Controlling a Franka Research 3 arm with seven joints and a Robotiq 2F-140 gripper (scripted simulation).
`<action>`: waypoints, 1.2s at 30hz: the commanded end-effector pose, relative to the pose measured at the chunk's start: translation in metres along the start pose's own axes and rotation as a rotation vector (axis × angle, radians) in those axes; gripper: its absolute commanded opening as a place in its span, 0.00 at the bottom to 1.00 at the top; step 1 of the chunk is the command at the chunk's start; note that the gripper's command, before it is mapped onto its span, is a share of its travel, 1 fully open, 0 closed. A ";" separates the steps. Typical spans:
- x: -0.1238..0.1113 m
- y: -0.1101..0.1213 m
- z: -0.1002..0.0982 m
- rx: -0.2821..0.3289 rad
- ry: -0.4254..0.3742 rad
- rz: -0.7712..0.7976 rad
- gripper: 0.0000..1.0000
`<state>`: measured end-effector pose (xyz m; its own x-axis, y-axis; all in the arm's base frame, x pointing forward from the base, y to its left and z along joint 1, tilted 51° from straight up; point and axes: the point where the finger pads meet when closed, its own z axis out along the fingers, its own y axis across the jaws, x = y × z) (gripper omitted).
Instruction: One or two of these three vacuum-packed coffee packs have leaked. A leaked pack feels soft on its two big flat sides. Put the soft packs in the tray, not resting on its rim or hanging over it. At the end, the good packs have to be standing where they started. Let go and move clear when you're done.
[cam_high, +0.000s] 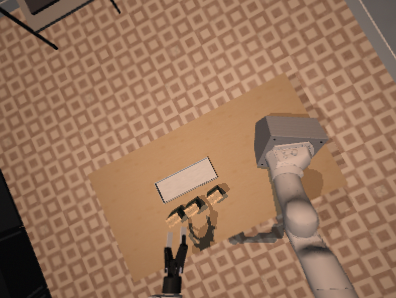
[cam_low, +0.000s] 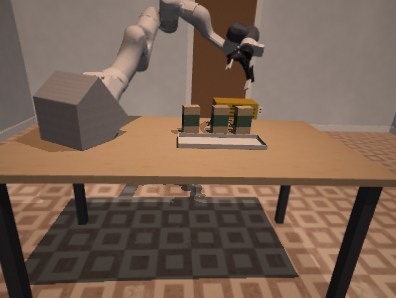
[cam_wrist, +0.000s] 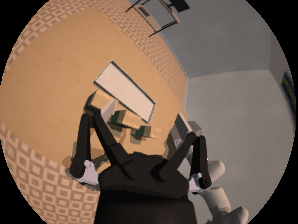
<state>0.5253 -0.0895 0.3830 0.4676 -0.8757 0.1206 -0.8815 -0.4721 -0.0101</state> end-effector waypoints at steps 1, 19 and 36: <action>0.000 0.000 0.000 0.000 0.000 0.000 1.00; 0.000 0.001 0.001 0.001 -0.004 0.007 1.00; -0.039 0.063 0.065 0.023 -0.283 0.477 1.00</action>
<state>0.4618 -0.0955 0.3195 0.1590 -0.9790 -0.1275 -0.9873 -0.1582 -0.0161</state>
